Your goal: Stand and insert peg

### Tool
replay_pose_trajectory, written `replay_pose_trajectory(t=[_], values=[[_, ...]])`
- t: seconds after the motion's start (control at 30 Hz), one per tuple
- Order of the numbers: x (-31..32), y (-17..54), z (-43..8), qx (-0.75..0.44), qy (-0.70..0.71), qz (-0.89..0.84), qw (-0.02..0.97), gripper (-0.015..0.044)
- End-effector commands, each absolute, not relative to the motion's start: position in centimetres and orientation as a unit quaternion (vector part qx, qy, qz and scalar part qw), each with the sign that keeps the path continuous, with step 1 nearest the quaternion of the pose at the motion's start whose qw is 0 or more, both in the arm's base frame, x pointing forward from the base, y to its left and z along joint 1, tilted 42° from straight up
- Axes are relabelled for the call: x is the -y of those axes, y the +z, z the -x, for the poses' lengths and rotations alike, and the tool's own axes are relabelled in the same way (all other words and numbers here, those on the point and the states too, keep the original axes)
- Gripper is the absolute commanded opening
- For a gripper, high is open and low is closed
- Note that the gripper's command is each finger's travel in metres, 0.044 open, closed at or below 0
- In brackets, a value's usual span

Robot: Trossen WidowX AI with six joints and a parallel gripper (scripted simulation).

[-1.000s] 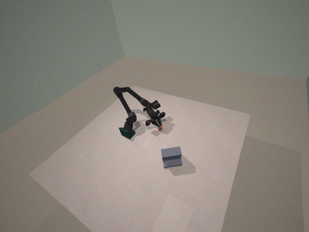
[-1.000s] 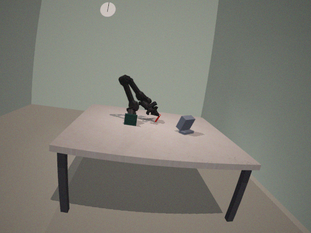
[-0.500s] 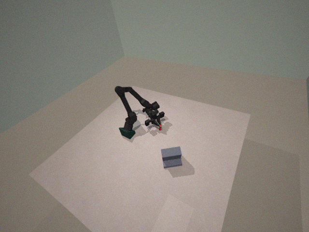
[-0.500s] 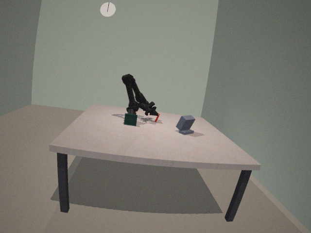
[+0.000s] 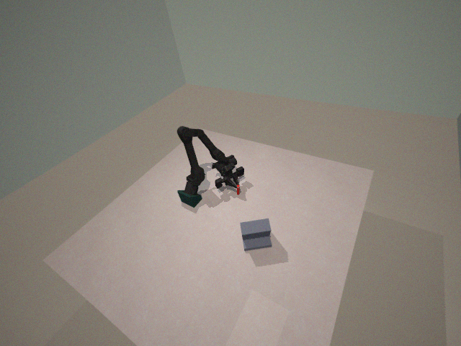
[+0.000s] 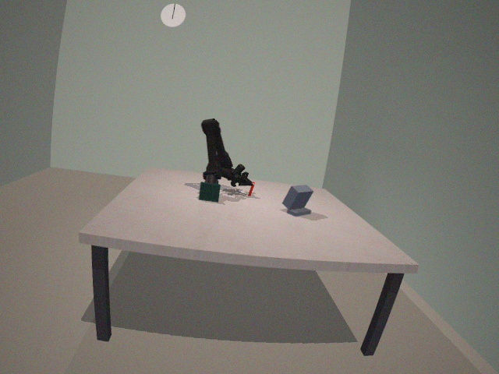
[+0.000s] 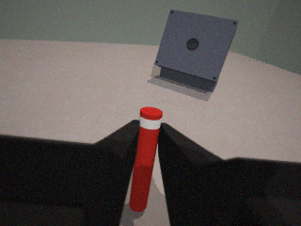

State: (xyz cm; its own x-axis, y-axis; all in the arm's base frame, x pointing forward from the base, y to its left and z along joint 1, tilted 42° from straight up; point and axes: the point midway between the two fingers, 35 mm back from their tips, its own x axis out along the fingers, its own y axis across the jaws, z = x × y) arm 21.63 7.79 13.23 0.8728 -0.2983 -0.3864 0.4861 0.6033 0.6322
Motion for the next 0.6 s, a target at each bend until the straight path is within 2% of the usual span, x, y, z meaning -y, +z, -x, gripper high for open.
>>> replay_pose_trajectory(t=[0.0, 0.57], values=[[-7.97, 13.24, -21.45, -0.107, -0.227, -0.382, 0.889, 0.0049], [-8.27, 12.97, -21.49, -0.118, -0.222, -0.381, 0.890, 0.0049]])
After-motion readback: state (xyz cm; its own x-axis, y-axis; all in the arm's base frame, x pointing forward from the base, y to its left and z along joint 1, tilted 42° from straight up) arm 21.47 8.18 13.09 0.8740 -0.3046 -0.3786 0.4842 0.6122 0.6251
